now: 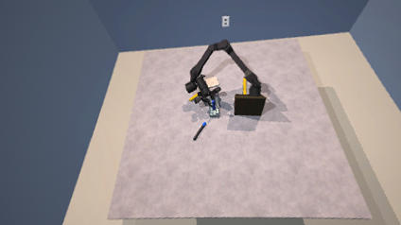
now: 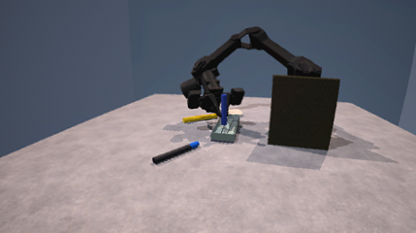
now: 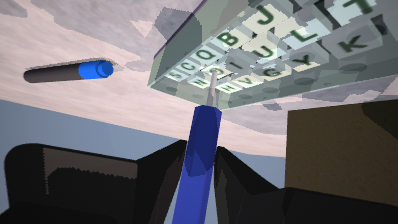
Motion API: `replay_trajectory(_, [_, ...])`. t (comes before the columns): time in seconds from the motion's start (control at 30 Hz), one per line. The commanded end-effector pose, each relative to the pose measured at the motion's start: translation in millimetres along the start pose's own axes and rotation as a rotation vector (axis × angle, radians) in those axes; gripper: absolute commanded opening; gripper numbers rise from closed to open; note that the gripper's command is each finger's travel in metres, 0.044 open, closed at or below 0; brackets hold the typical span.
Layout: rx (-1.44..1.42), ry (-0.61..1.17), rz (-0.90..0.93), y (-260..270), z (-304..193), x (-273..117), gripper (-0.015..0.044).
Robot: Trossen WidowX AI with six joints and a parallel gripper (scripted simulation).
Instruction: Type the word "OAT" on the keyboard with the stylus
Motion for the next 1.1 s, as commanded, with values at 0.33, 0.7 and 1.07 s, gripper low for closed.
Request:
replay_trajectory(0.33, [-0.005, -0.002, -0.001, 5.3, -33.6, -19.7, 0.0081])
replay_trajectory(0.7, [-0.012, -0.006, -0.003, 3.1, -29.3, -20.4, 0.0])
replay_trajectory(1.07, [-0.013, -0.008, 0.012, -56.7, -7.2, -79.4, 0.0])
Point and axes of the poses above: the point midway between the two fingers, 35 mm back from their tips, its own x axis out along the fingers, its own y axis across the jaws, z = x × y, the point moved 8 cm from there along -x, back along the fingers, and after that the axes turned 9 degrees about -x, right-handed, at the moved point
